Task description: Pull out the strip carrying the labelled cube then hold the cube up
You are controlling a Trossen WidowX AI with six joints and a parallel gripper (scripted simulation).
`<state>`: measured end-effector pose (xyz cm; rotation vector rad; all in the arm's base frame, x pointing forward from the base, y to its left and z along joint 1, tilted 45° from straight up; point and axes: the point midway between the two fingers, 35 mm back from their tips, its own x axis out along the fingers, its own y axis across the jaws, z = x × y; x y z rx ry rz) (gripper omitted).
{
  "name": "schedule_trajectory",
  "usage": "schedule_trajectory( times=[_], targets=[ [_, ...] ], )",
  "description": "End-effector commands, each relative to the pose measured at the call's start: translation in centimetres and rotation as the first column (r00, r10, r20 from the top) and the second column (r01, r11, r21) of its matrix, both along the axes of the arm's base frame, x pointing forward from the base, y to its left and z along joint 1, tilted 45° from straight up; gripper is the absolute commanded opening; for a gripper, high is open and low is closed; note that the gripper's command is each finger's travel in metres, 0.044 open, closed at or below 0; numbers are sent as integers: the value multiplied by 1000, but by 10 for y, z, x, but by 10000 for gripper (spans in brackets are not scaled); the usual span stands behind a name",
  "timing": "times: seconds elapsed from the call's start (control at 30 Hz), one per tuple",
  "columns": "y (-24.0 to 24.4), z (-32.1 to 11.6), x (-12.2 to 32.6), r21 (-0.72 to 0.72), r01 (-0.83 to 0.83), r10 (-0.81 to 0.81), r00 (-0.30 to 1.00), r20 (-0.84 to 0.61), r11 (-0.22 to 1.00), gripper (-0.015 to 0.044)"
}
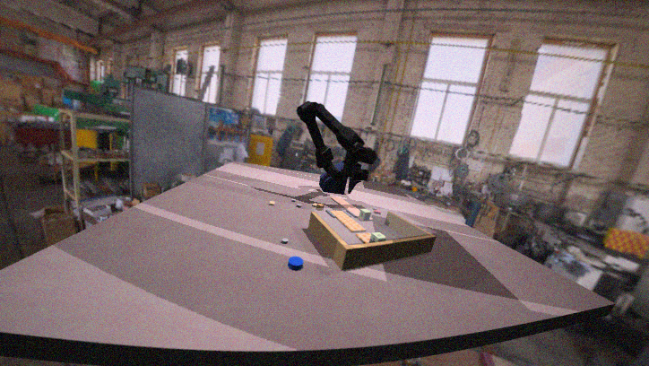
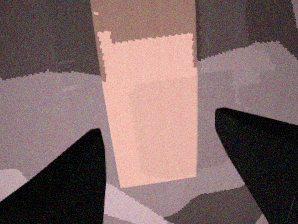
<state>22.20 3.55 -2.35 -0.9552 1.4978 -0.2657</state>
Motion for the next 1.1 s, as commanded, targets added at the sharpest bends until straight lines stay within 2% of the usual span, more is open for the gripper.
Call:
schedule_trajectory(
  times=[0.0,0.13,1.07],
  targets=[
    [6,-1,14,-4,-6,6,1000,0,1000,341],
    [12,-2,28,-4,-6,6,1000,1,1000,440],
    [55,-8,127,-1,-6,6,1000,8,1000,440]
  ],
)
